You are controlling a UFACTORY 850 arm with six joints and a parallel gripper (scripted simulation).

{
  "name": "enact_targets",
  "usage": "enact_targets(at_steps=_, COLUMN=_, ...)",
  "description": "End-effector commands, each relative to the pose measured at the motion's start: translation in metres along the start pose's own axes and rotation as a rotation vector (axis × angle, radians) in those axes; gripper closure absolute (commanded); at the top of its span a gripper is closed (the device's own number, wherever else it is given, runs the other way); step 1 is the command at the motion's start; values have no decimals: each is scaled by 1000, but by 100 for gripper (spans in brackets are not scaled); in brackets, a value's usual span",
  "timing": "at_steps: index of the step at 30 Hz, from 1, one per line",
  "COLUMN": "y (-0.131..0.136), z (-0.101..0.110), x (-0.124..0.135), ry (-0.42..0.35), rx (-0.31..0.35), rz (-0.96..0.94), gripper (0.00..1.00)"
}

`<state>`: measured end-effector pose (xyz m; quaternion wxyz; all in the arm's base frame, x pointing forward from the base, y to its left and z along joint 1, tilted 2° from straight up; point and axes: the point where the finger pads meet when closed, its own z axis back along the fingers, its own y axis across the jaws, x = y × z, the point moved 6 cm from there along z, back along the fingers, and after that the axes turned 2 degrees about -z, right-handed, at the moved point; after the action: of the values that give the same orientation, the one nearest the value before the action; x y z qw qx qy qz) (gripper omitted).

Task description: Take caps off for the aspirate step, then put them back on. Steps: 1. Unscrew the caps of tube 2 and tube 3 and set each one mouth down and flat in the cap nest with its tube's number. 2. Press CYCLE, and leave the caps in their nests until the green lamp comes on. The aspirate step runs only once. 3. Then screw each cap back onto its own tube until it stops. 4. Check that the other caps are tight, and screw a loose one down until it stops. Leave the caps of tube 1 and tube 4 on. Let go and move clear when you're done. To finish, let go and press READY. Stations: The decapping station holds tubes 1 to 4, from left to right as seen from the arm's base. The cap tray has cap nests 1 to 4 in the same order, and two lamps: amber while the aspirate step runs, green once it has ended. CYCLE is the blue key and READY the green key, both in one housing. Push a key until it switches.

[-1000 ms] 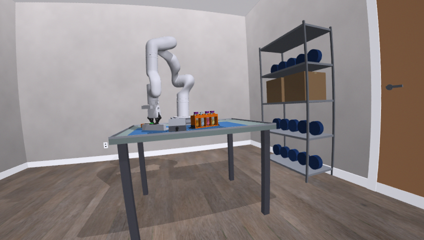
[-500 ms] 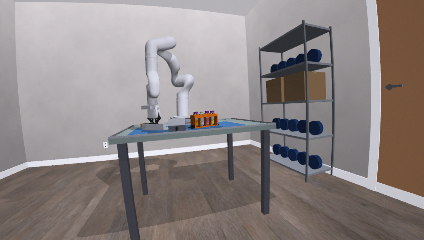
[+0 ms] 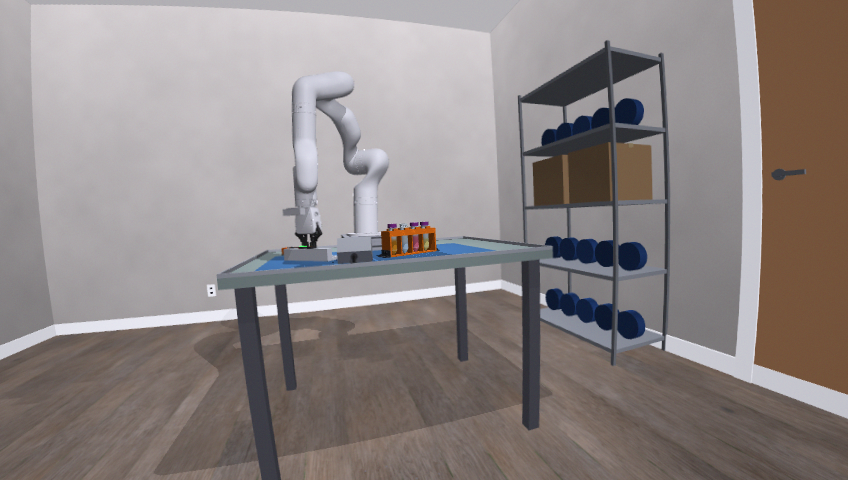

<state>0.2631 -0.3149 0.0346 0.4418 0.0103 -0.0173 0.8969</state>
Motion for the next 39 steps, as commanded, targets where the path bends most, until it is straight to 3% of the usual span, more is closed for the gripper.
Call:
enact_targets(at_steps=1, y=1, z=12, x=0, ry=13, rx=-10, rz=0, gripper=100)
enact_targets(at_steps=27, y=2, z=127, x=1, ry=13, rx=-10, rz=0, gripper=100)
enact_targets(at_steps=30, y=2, z=127, x=1, ry=13, rx=-10, rz=0, gripper=100)
enact_targets(at_steps=33, y=-21, z=127, x=12, ry=14, rx=-8, rz=209, gripper=100)
enact_targets(at_steps=39, y=-51, z=127, x=27, ry=14, rx=-8, rz=209, gripper=100)
